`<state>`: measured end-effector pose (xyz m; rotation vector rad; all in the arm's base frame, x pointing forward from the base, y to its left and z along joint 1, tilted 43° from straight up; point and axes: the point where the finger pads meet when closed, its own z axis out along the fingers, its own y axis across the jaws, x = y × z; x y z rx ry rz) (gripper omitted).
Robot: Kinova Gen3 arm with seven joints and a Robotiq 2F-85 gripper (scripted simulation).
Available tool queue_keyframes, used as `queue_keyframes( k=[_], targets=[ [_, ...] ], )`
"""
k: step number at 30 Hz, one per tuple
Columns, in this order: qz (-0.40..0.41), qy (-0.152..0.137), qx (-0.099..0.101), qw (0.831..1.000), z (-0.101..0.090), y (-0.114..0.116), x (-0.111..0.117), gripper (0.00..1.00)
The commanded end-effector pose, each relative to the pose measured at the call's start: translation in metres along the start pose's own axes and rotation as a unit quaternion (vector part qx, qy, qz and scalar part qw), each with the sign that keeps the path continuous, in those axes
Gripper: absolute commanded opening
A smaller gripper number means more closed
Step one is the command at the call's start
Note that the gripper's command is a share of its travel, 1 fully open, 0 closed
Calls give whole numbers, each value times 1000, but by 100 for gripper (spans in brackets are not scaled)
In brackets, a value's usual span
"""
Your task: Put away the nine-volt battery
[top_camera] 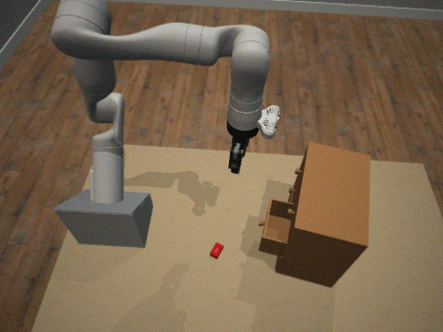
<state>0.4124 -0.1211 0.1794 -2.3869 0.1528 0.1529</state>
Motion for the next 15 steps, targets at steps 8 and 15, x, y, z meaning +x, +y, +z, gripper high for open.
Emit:
queue_keyframes(
  k=[8,15],
  targets=[
    [0,1,0,1000,11,5,-12,100],
    [0,1,0,1000,42,17,-46,100]
  ],
)
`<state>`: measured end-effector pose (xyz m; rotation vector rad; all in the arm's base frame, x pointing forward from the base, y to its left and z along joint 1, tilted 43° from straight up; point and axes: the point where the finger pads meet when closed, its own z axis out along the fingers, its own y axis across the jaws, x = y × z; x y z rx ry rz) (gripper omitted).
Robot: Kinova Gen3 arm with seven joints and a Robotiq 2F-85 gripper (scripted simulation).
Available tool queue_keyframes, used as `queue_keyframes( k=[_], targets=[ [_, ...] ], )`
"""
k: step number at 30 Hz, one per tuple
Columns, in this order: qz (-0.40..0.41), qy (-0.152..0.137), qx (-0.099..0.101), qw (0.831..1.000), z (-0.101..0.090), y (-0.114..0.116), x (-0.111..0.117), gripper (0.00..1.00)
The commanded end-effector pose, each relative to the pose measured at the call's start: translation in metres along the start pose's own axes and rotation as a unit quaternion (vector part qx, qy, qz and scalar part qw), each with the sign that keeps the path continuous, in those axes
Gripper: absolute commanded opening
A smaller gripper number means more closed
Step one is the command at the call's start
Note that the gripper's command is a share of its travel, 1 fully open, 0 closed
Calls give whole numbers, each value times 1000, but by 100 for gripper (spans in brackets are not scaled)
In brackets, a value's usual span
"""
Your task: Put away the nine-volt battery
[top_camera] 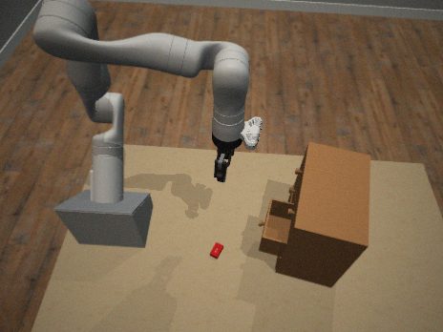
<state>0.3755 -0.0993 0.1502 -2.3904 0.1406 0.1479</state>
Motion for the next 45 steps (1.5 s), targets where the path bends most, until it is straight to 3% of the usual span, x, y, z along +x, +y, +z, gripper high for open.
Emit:
queue_keyframes(
  k=[1,9,14,25,35,45],
  targets=[
    [5,1,1,1000,3,7,-13,100],
    [5,1,1,1000,52,26,-67,100],
    [5,1,1,1000,66,31,-82,100],
    [6,1,0,1000,67,33,-83,100],
    [16,9,-13,1000,73,42,-80,100],
    [47,38,-57,997,88,73,-68,100]
  ],
)
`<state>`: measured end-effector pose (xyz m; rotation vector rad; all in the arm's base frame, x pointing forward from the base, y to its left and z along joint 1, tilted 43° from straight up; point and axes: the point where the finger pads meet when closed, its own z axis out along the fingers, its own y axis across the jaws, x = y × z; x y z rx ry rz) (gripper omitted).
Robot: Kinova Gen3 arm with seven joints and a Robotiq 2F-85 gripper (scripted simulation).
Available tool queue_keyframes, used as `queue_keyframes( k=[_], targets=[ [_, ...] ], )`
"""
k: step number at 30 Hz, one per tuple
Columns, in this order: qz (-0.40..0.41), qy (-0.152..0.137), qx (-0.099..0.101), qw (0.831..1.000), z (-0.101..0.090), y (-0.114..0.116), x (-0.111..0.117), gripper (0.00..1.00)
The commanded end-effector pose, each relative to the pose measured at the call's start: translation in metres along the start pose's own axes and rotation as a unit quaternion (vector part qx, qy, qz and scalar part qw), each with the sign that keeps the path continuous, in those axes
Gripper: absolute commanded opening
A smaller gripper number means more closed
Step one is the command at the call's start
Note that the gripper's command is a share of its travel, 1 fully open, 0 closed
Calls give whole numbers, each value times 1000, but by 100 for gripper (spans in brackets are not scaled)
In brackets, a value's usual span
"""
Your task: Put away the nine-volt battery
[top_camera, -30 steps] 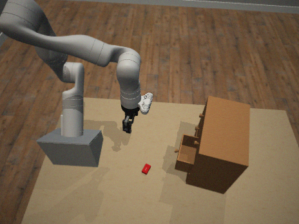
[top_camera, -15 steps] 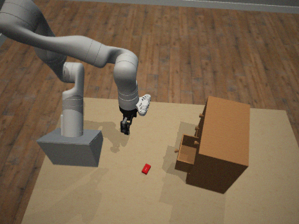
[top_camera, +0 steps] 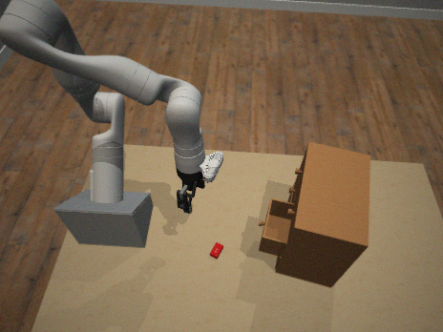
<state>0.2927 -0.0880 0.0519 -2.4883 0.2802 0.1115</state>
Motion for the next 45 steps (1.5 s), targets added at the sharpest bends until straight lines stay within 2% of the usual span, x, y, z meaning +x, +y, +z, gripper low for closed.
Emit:
queue_keyframes(
  k=[1,5,7,10,17,22,24,28,32,39,41,45],
  targets=[
    [6,7,-15,1000,6,7,2,100],
    [23,28,-40,999,17,24,10,100],
    [23,28,-40,999,17,24,10,100],
    [35,48,-59,996,25,38,18,100],
    [59,106,-101,987,41,67,37,100],
    [69,154,-121,978,51,83,52,100],
    [69,154,-121,978,51,83,52,100],
    [71,195,-129,970,57,90,63,100],
    [69,234,-127,961,62,90,74,100],
    [56,295,-104,948,68,75,86,100],
    [56,295,-104,948,68,75,86,100],
    [45,322,-82,942,72,60,88,100]
  ],
)
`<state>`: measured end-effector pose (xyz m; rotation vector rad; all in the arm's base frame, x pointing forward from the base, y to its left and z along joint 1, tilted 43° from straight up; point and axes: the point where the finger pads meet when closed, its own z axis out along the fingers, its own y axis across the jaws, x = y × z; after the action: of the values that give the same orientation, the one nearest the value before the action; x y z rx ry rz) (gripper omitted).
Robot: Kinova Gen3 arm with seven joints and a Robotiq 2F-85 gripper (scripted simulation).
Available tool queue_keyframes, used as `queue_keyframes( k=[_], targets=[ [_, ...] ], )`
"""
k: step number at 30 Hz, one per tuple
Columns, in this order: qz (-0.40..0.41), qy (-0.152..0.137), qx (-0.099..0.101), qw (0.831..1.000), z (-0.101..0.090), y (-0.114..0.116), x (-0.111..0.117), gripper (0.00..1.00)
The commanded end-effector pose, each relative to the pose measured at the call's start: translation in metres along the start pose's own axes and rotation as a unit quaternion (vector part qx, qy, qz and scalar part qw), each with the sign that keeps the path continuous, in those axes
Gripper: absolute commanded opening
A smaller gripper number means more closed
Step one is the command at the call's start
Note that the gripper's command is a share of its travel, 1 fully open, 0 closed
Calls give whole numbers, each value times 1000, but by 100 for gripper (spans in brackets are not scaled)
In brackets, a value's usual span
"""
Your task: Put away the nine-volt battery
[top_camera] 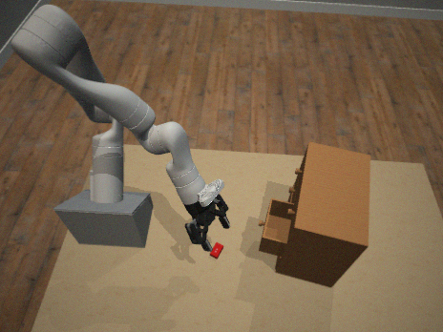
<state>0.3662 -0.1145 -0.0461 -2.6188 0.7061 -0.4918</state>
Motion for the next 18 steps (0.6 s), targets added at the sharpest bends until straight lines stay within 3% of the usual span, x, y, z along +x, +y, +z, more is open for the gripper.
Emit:
queue_keyframes(
  k=[1,11,13,18],
  targets=[
    [-24,69,18,997,7,-6,-8,100],
    [-29,105,93,990,-1,-52,-22,100],
    [-29,105,93,990,-1,-52,-22,100],
    [-31,113,125,985,-7,-71,-31,100]
  ],
)
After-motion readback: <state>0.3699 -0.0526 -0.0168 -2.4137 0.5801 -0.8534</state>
